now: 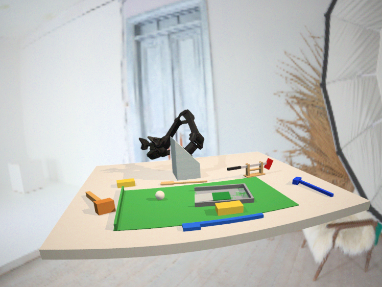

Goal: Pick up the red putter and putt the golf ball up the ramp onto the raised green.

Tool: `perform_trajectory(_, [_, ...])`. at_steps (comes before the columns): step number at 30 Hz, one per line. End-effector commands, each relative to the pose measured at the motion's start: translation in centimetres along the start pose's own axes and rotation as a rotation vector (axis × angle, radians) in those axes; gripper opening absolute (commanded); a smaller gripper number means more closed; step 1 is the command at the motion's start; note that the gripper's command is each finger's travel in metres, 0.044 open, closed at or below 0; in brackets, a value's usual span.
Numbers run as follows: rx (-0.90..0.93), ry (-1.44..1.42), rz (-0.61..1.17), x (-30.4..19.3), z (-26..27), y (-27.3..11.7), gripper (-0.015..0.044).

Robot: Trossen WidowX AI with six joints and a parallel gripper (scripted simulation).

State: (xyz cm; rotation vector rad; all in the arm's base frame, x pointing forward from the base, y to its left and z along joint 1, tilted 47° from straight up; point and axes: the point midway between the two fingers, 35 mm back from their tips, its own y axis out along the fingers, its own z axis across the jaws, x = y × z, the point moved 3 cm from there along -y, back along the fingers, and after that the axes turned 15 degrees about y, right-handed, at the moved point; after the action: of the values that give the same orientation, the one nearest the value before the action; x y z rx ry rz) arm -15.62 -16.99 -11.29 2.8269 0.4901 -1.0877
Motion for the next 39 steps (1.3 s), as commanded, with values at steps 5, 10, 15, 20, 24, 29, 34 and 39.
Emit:
perform_trajectory(5, [-0.091,-0.213,-0.156,0.5,-1.2,2.2,0.0440])
perform_trajectory(10, [-0.322,-0.570,-0.310,0.3,-4.4,6.9,0.0440])
perform_trajectory(15, [-0.578,-0.837,-0.455,1.2,-8.7,10.7,0.0440])
perform_trajectory(20, [-0.890,-1.152,-0.460,2.9,-13.5,13.9,0.0440])
perform_trajectory(24, [-1.179,-1.390,-0.398,4.9,-18.2,15.7,0.0440])
perform_trajectory(29, [-1.563,-1.638,-0.218,7.9,-24.6,16.5,0.0440])
perform_trajectory(34, [-1.926,-1.741,-0.049,11.3,-30.1,14.8,0.0440])
perform_trajectory(39, [-2.237,-1.813,0.275,13.8,-34.9,12.5,0.0440])
